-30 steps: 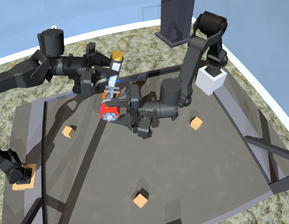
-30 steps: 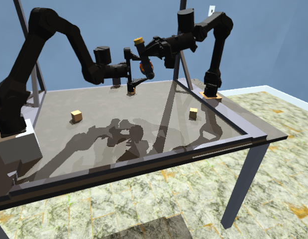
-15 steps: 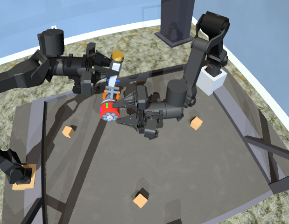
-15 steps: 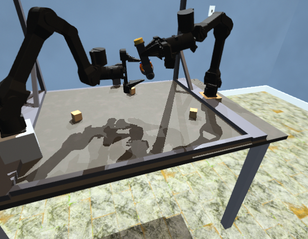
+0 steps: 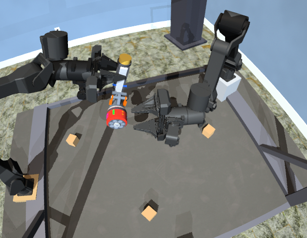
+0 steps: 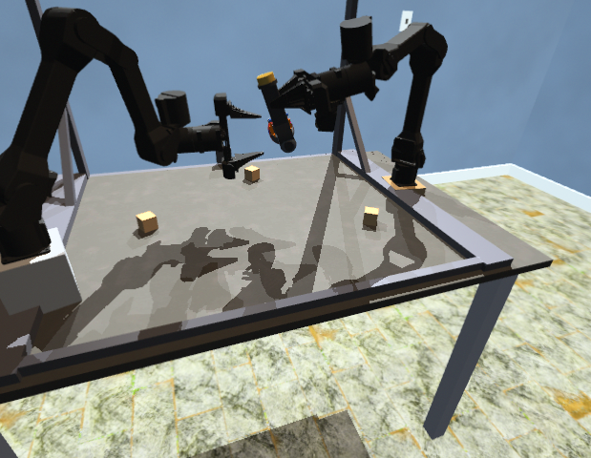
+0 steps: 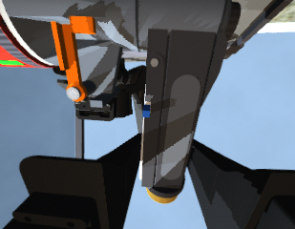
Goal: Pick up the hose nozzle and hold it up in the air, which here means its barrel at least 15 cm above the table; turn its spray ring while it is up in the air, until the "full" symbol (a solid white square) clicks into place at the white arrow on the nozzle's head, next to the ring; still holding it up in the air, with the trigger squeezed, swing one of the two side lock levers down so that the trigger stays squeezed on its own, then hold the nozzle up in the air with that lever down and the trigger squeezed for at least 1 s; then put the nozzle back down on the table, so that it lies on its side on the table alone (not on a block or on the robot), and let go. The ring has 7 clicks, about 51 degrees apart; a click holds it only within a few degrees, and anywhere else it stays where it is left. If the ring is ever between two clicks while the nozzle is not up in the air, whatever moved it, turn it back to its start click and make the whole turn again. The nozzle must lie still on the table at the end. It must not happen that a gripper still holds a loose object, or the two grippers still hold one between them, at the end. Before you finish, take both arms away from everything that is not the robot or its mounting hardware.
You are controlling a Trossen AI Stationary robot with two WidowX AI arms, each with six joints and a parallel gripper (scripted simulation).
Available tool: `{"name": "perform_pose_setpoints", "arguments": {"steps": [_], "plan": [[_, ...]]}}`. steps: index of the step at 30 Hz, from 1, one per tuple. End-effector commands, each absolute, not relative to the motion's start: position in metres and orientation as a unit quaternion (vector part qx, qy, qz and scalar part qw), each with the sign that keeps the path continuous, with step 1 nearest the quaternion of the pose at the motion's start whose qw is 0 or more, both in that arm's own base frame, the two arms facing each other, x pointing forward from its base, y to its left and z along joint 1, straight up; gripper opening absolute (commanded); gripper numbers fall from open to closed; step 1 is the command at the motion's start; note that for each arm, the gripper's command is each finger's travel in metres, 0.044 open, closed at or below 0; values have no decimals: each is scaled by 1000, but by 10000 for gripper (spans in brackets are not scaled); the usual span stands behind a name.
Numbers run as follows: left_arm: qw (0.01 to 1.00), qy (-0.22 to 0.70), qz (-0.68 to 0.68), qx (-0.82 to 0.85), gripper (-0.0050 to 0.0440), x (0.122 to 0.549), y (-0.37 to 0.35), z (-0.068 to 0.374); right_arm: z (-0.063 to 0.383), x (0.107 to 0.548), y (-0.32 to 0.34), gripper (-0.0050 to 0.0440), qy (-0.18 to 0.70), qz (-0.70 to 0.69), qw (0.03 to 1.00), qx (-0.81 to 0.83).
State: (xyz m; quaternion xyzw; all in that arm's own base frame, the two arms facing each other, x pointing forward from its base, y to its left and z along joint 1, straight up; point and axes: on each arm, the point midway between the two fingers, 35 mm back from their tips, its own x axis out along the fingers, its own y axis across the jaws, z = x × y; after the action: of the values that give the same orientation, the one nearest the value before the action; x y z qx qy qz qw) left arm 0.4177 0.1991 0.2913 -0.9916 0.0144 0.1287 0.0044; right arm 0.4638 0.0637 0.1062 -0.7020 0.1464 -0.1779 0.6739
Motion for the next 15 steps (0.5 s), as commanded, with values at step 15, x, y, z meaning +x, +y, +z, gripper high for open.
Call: {"name": "perform_pose_setpoints", "arguments": {"steps": [15], "plan": [[16,14,111,-994,167,416,197,309,117,425,82,410,139,-186,679,-696]]}}
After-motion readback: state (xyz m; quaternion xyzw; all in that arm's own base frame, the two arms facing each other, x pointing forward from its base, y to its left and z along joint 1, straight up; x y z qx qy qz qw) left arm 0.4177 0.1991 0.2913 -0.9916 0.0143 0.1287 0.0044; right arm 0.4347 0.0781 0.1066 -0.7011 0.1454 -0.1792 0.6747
